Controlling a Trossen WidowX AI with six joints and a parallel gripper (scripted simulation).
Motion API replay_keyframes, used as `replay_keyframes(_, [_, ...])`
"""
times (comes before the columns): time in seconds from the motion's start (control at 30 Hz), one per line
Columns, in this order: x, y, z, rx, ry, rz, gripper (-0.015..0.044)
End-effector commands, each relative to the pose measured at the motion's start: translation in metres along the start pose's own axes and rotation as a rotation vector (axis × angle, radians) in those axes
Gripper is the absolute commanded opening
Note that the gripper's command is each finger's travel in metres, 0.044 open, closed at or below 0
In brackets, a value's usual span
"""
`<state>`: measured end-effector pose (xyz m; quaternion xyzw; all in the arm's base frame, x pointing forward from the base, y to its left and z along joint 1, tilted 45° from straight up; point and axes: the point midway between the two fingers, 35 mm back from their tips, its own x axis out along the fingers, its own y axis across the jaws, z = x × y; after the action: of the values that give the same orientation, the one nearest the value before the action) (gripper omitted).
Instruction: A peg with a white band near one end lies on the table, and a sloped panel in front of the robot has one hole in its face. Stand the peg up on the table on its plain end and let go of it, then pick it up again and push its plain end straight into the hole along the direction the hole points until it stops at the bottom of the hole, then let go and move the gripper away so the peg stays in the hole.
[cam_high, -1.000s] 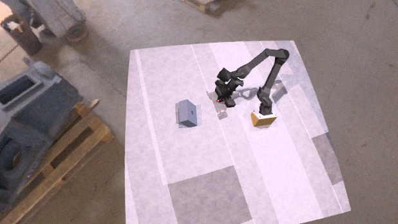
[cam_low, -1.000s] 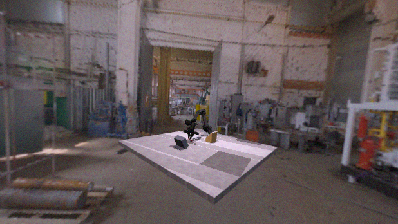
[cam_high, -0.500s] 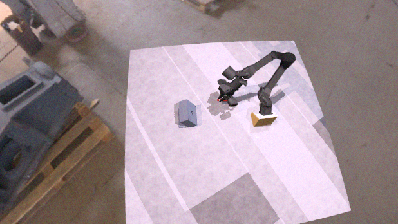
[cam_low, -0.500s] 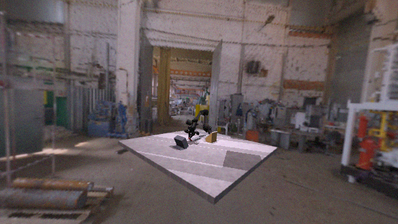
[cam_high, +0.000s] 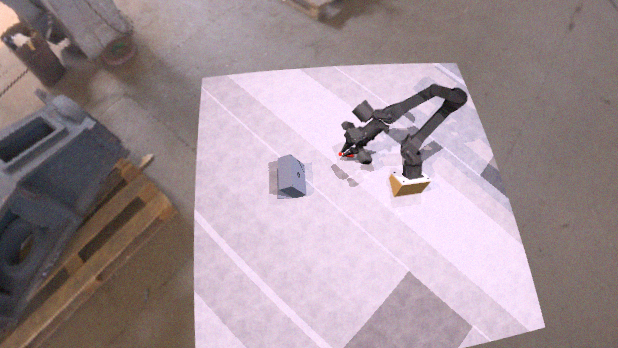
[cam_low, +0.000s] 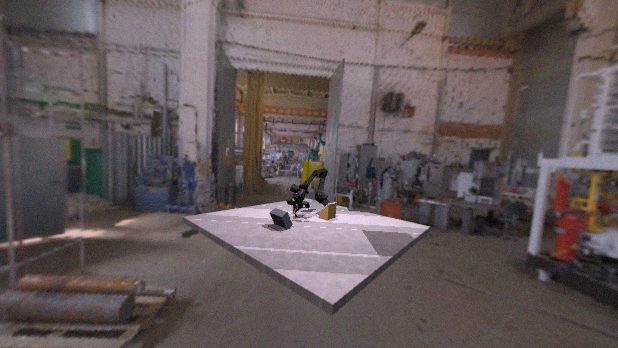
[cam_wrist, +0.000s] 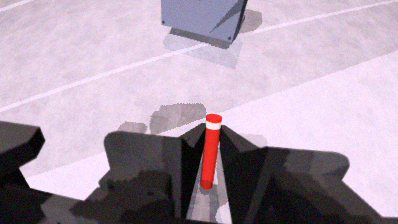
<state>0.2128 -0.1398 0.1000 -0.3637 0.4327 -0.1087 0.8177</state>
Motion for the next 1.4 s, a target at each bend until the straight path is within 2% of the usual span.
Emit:
replay_keyframes(0.0, [-0.003,0.000,0.000,-0.003,-0.034,-0.003,0.0049])
replay_keyframes(1.37, [-0.024,0.000,-0.018,-0.010,-0.388,-0.002,0.0049])
